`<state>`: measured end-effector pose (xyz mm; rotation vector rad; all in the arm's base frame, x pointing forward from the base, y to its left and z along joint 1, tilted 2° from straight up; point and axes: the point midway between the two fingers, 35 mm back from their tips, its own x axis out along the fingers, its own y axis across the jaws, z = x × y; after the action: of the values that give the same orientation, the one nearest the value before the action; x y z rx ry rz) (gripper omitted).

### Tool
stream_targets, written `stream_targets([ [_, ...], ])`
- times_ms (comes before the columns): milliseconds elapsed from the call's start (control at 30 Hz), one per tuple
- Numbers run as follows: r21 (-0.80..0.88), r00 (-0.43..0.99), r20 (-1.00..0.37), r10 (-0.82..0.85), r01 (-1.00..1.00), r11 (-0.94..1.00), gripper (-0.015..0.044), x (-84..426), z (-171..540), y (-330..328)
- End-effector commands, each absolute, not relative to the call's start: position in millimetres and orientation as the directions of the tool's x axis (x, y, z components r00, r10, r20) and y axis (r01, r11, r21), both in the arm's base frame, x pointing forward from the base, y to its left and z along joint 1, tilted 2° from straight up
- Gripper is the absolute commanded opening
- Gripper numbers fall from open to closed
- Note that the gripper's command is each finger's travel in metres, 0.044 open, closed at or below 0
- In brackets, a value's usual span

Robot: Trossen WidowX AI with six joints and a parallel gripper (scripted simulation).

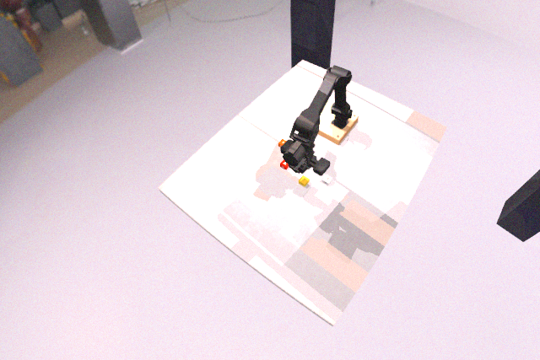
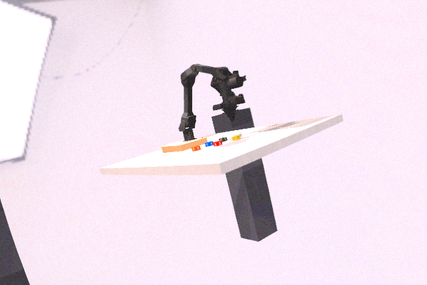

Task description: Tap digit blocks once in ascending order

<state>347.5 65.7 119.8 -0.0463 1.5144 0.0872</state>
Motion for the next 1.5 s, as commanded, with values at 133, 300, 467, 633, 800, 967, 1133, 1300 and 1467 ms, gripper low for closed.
stream_targets([
  [133,0.020,0.066,-0.997,0.025,-0.085,0.996,0.0020,345,146,53],
  [300,0.011,0.063,-0.998,0.016,-0.085,0.996,0.0020,328,144,-28],
  [467,0.005,0.060,-0.998,0.010,-0.085,0.996,0.0020,294,140,-99],
  [633,0.001,0.058,-0.998,0.006,-0.085,0.996,0.0020,259,137,-141],
  [800,0.001,0.058,-0.998,0.006,-0.085,0.996,0.0020,259,137,-141],
  [967,0.001,0.058,-0.998,0.006,-0.085,0.996,0.0020,264,79,-142],
  [1133,0.002,0.058,-0.998,0.007,-0.085,0.996,0.0020,263,56,-141],
  [1300,0.002,0.058,-0.998,0.007,-0.085,0.996,0.0020,263,53,-141],
  [1467,0.002,0.058,-0.998,0.007,-0.085,0.996,0.0020,264,45,-141],
])
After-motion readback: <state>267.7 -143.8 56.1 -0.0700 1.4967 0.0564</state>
